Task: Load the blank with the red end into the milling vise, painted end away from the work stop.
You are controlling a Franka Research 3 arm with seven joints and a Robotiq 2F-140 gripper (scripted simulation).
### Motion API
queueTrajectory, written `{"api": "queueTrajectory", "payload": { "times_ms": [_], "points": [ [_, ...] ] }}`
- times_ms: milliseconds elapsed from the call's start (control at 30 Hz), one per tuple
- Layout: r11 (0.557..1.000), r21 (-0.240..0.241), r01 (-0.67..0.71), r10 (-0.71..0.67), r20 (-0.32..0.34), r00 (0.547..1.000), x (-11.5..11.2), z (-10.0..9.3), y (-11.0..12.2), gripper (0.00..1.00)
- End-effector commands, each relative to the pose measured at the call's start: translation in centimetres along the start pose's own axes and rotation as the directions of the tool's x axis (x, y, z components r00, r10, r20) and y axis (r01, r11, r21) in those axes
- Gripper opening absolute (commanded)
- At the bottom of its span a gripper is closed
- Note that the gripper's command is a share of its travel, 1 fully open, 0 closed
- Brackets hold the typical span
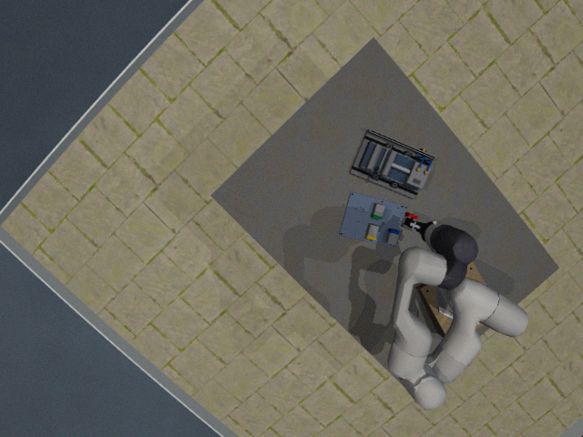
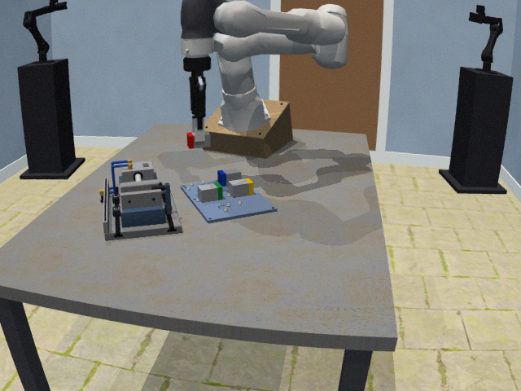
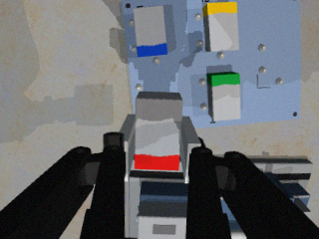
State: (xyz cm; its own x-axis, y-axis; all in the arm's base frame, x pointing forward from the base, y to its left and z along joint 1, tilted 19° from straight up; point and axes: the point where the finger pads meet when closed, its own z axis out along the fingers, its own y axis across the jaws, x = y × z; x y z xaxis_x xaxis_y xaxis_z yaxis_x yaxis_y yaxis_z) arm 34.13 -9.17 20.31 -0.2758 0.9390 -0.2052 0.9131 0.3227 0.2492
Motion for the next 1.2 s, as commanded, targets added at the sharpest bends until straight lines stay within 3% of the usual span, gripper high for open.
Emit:
{"api": "queueTrajectory", "payload": {
  "times_ms": [0,100,500,667,1067,1167],
  "points": [
    [1.000,0.001,-0.003,0.003,0.003,1.000,-1.4,0.1,1.3,0.00],
    [1.000,0.004,-0.009,0.009,0.006,1.000,-3.6,0.1,3.3,0.00],
    [1.000,0.004,-0.009,0.009,0.006,1.000,-3.6,0.1,3.3,0.00],
    [1.000,0.004,-0.009,0.009,0.006,1.000,-7.1,0.3,6.6,0.00],
    [1.000,0.004,-0.009,0.009,0.006,1.000,-7.1,0.3,6.6,0.00],
    [1.000,0.005,-0.014,0.014,0.005,1.000,-9.1,0.4,8.5,0.00]
  ]
}}
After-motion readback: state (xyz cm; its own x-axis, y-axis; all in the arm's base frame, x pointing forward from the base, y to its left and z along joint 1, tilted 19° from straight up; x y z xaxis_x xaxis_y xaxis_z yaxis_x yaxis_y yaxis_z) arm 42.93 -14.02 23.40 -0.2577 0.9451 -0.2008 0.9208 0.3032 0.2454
